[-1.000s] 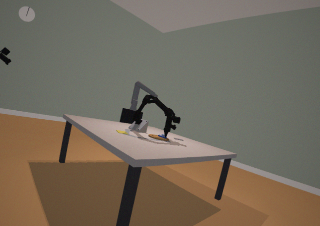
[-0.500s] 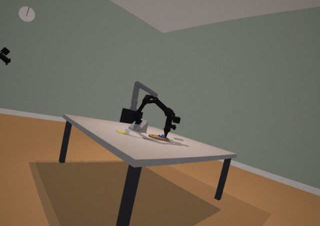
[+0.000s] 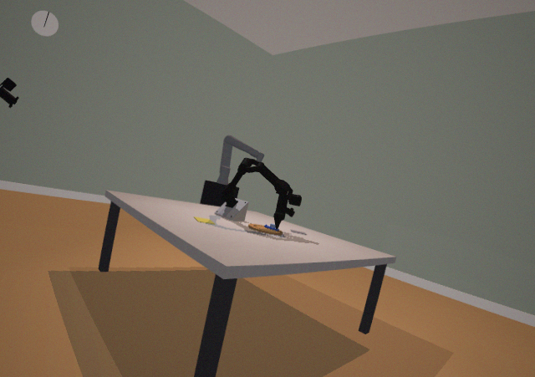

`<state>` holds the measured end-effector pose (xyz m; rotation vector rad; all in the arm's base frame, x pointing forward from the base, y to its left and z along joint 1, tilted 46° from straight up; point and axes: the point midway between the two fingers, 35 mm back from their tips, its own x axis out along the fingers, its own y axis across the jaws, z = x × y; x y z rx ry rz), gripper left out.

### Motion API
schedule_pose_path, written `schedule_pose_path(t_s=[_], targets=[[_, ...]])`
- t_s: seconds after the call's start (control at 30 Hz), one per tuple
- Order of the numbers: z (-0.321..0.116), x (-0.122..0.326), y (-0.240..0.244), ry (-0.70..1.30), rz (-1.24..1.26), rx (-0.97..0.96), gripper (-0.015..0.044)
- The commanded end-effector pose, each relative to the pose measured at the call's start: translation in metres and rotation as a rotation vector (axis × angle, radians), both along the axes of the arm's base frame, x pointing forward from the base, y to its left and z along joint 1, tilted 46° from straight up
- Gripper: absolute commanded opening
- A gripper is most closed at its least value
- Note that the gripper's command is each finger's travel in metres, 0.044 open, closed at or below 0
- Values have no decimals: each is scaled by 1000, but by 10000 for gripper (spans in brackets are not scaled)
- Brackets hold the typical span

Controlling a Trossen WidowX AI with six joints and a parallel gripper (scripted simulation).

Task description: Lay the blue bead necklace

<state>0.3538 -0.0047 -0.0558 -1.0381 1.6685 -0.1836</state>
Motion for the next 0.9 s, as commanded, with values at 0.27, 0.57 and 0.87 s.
schedule_pose_path(t_s=[0.27,0.57,0.87], targets=[[-1,-2,-5,10,-6,-9,0],[-1,-2,-5,10,-6,-9,0],[0,0,0,0,0,0,184]])
